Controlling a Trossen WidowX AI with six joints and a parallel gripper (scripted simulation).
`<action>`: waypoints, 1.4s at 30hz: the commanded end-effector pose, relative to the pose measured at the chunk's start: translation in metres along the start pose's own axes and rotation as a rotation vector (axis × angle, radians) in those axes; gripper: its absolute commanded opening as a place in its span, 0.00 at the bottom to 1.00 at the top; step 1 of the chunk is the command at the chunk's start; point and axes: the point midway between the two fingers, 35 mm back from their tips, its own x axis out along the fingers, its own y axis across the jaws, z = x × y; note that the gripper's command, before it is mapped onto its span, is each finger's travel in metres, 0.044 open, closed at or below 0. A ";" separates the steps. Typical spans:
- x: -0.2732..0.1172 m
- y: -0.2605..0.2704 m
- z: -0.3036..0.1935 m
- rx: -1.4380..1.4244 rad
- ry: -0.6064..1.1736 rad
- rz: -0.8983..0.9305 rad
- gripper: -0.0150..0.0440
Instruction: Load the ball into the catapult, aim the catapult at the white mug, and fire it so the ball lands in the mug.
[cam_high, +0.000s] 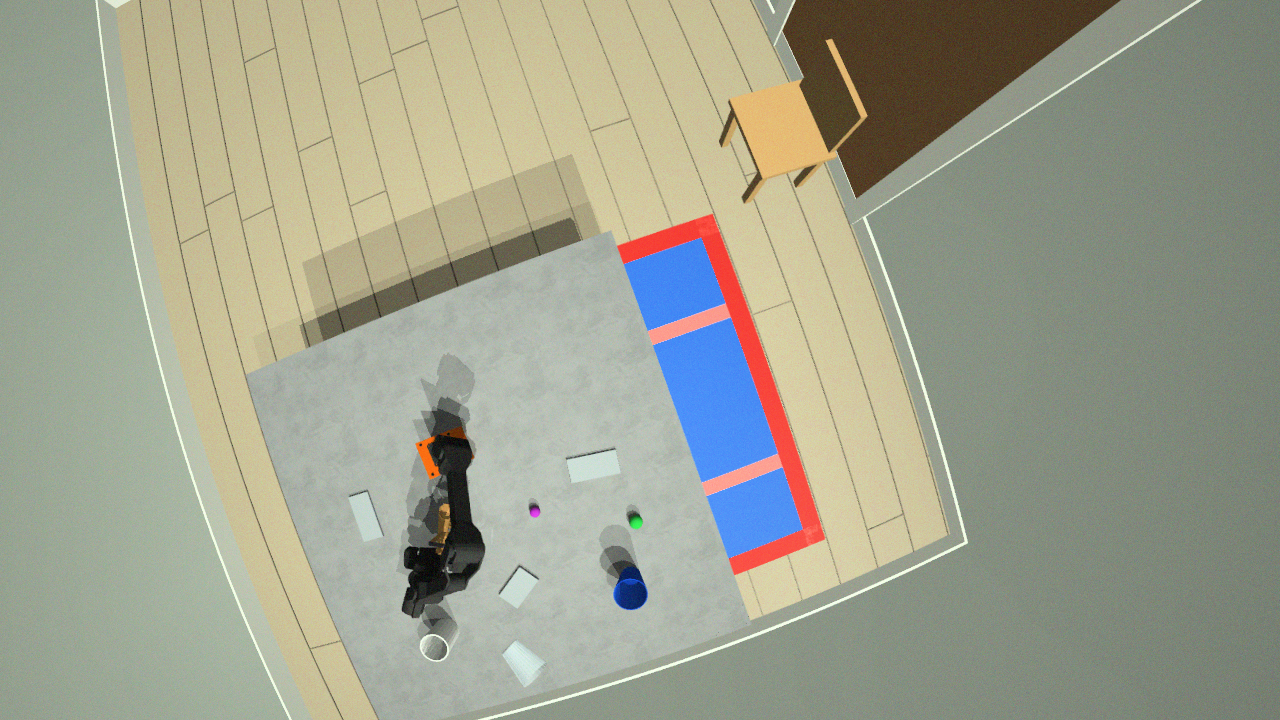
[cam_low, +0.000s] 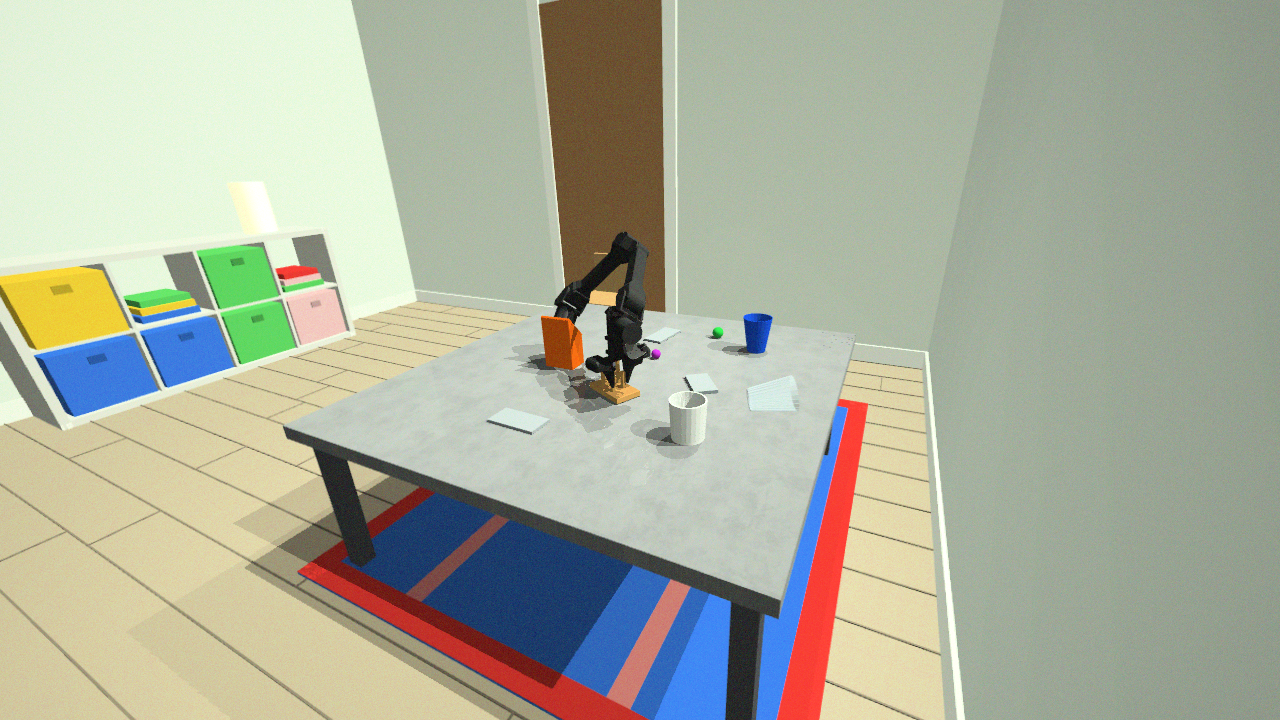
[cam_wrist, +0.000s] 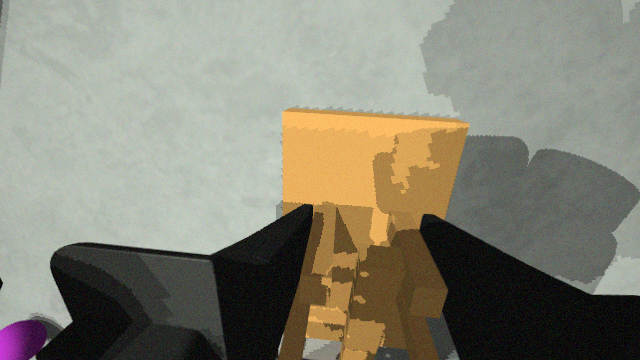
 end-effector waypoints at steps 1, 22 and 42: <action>-0.001 0.000 0.000 -0.001 -0.001 0.000 0.61; -0.095 -0.002 0.000 0.010 -0.004 0.003 1.00; -0.036 -0.001 -0.001 0.009 -0.001 0.004 1.00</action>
